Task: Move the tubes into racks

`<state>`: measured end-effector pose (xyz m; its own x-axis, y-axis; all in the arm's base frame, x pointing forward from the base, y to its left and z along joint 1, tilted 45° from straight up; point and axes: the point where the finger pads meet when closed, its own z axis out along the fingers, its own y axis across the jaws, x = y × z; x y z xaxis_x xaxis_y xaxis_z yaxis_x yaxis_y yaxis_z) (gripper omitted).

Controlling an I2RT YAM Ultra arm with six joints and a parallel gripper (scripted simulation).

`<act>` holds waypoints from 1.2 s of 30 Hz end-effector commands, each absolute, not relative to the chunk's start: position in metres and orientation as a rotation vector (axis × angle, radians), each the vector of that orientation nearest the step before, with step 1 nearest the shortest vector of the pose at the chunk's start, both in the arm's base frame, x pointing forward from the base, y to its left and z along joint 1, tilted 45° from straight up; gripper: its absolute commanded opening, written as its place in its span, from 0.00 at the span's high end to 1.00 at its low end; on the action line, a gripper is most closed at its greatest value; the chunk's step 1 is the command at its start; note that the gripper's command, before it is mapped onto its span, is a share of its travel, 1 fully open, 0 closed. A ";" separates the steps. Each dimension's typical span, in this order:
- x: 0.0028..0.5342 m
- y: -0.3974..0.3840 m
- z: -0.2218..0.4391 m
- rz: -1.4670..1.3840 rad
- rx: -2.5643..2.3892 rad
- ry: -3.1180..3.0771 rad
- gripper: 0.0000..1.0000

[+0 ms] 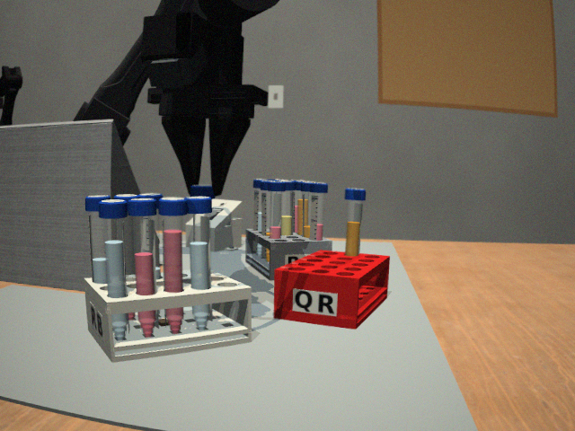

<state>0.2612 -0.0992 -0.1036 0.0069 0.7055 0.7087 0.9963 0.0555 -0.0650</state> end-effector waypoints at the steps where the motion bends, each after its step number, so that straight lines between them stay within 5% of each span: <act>1: 0.265 -0.099 -0.107 -0.659 -1.720 -1.759 1.00; 28: 0.265 -0.098 -0.108 -0.655 -1.721 -1.769 1.00; 29: 0.265 -0.098 -0.108 -0.655 -1.721 -1.769 0.76; 36: 0.265 -0.098 -0.108 -0.655 -1.721 -1.769 0.76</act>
